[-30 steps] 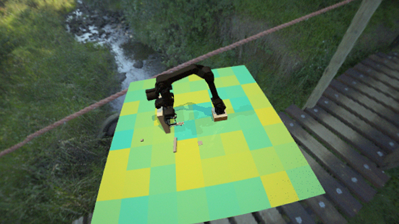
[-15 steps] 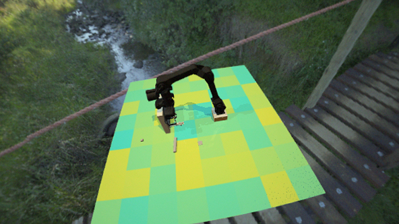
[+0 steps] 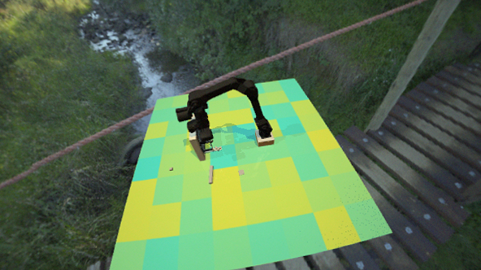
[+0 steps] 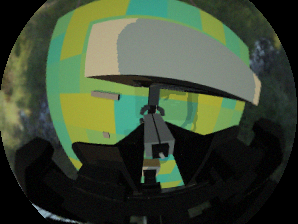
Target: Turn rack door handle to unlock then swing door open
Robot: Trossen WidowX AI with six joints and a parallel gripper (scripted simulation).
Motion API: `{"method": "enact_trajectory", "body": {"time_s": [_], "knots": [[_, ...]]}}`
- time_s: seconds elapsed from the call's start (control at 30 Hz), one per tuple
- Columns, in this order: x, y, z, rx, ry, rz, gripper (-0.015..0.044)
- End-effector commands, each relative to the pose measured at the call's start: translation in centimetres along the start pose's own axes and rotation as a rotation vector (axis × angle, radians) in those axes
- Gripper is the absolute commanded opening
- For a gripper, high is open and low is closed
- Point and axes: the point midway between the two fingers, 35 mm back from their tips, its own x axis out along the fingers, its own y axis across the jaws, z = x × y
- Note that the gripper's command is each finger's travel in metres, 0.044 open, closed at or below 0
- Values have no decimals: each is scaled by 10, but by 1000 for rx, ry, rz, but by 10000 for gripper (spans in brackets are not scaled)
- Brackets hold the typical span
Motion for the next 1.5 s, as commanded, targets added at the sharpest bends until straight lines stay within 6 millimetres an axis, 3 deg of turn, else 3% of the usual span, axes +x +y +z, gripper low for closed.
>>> {"method": "enact_trajectory", "body": {"time_s": [0.0,1.07,1.47], "knots": [[2,0,-1,-180,3,1,26],[2,0,-1,-1748,2,4,26],[2,0,-1,-1781,2,4,26]]}}
